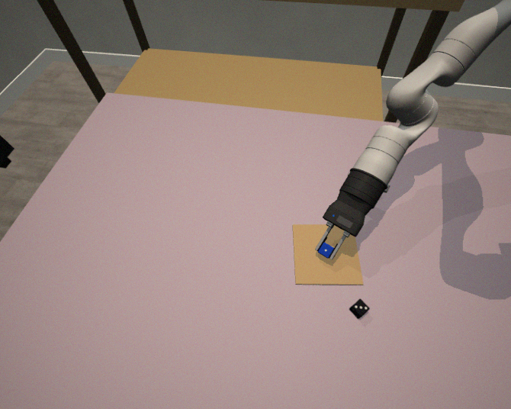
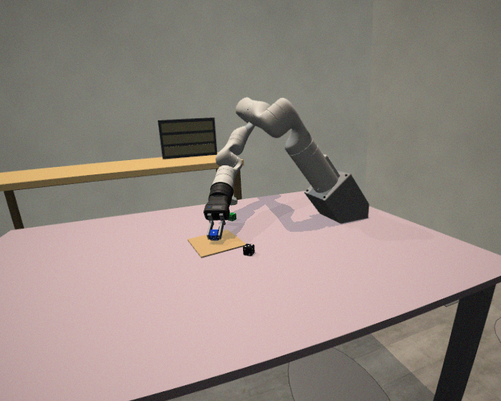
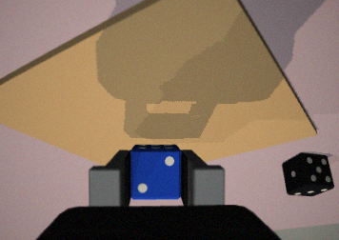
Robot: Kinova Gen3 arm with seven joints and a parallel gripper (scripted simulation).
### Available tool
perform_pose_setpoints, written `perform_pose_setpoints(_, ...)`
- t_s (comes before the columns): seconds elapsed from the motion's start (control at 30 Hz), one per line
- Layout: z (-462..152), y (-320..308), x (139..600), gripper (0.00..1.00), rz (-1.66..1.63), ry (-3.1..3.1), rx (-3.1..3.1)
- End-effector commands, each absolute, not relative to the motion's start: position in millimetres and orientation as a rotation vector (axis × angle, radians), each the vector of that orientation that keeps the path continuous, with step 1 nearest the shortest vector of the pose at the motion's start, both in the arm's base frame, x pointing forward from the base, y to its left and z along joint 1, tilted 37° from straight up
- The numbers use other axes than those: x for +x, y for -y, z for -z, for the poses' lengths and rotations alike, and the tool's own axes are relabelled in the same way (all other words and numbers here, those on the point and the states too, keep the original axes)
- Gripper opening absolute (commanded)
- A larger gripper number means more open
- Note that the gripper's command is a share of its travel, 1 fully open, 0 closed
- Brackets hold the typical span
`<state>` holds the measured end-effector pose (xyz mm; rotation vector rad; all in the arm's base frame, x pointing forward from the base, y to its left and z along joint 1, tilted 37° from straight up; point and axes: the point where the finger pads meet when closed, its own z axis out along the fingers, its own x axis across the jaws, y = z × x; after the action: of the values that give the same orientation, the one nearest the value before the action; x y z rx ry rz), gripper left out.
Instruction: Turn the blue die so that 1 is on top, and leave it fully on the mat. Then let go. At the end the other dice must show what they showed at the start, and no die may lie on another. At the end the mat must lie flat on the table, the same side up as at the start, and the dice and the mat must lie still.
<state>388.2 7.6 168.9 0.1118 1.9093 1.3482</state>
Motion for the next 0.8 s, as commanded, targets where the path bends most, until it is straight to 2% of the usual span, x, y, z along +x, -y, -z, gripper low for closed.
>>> perform_pose_setpoints(0.0, -168.0, -8.1, 389.1, 0.49, -1.35, -1.909, 0.111)
perform_pose_setpoints(0.77, -165.1, -8.0, 391.3, 0.49, -1.35, -1.909, 0.111)
